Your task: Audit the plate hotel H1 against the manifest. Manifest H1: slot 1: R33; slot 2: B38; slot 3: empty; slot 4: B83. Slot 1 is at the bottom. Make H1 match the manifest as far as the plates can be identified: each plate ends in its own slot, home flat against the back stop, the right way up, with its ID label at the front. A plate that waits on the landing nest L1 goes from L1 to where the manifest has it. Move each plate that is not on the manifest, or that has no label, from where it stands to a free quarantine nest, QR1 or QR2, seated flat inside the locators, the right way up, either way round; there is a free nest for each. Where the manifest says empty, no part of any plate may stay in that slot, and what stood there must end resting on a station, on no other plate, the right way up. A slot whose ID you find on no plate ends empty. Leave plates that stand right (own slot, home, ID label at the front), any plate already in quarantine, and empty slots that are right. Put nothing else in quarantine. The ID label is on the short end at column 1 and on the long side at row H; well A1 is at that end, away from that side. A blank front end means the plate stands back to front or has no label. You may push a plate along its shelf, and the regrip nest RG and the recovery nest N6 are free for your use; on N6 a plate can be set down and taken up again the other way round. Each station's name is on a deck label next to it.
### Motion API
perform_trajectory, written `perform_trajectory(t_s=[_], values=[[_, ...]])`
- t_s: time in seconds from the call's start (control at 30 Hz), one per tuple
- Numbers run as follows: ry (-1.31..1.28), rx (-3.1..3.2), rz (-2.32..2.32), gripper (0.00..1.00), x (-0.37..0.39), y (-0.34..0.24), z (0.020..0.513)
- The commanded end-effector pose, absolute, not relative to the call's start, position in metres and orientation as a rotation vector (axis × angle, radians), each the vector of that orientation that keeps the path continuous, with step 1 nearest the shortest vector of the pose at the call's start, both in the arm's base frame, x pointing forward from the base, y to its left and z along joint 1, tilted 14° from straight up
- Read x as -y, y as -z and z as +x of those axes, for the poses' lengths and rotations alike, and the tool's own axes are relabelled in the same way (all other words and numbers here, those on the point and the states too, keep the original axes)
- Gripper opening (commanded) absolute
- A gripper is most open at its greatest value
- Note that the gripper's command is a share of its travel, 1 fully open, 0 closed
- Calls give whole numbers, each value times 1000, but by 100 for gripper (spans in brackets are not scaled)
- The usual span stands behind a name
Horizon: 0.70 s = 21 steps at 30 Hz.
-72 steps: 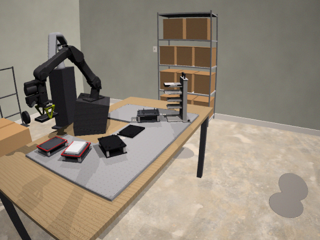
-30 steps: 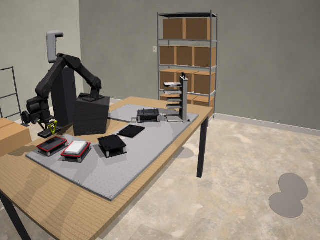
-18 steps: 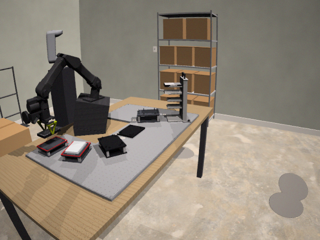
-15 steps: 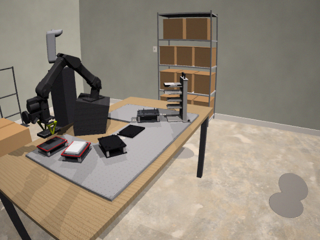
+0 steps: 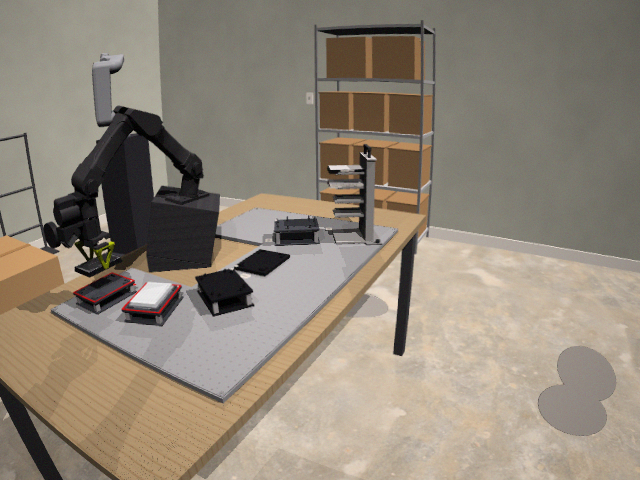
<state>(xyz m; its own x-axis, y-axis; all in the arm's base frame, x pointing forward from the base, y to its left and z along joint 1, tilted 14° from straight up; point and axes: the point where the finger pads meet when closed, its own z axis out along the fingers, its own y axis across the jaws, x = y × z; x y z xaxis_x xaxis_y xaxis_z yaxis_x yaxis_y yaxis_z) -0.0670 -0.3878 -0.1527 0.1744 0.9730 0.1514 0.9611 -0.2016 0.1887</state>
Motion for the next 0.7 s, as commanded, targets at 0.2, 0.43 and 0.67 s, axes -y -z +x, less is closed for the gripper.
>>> perform_trajectory(t_s=[0.2, 0.43, 0.67], values=[[-366, -1946, 2366, 86, 388, 160, -65], [-384, -1955, 2367, 86, 381, 165, -60], [-390, -1951, 2372, 86, 379, 171, -60]])
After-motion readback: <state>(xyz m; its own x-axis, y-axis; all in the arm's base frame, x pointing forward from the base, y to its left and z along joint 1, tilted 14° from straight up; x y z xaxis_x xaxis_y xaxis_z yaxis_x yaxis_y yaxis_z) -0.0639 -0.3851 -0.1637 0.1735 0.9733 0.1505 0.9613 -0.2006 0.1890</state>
